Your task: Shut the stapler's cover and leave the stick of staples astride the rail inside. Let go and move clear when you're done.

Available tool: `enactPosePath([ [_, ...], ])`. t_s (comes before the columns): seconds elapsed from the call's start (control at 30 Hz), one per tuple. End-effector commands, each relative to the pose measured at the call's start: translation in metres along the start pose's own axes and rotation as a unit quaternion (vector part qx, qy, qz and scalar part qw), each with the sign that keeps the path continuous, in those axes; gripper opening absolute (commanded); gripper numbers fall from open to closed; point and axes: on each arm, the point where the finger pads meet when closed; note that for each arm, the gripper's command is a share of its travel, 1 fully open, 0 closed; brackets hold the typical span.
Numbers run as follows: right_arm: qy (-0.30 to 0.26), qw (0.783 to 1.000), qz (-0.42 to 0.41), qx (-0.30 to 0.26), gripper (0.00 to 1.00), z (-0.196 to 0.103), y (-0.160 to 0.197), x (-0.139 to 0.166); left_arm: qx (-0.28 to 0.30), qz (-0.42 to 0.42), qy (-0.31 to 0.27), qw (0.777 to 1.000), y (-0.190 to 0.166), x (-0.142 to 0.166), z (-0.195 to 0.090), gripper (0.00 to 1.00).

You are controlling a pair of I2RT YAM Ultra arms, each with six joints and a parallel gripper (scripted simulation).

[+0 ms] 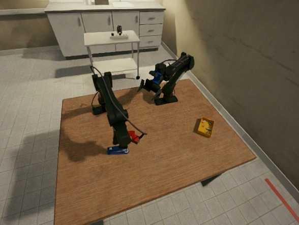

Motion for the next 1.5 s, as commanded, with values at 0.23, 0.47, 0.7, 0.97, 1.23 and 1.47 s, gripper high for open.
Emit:
enactPosePath([
  [0.23,-0.016,1.000,-0.004,0.013,0.00,0.003,0.000,-0.008,0.001,-0.007,-0.022,1.000,0.000,-0.020,-0.005,1.00],
  [0.47,-0.016,1.000,-0.002,0.013,0.00,0.011,0.000,-0.009,0.001,-0.007,-0.022,1.000,0.000,-0.020,-0.005,1.00],
  [0.7,-0.016,1.000,-0.002,0.013,0.00,0.011,0.000,-0.009,0.001,-0.007,-0.022,1.000,0.000,-0.020,-0.005,1.00],
  [0.97,-0.026,0.999,-0.007,0.018,0.00,0.011,-0.004,-0.003,0.001,-0.007,-0.022,1.000,0.000,-0.020,-0.005,1.00],
  [1.23,-0.025,1.000,-0.004,0.017,0.00,0.016,-0.003,-0.004,0.001,-0.007,-0.022,1.000,0.000,-0.020,-0.005,1.00],
  [1.47,-0.024,1.000,-0.002,0.017,0.00,0.020,-0.002,-0.006,0.001,-0.007,-0.022,1.000,0.000,-0.020,-0.005,1.00],
])
Point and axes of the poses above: on each arm, the point where the finger pads meet when closed, its own z axis out along the fingers, its own y axis across the jaws, x = y × z, and after that the axes turned 15 degrees about z, right-handed
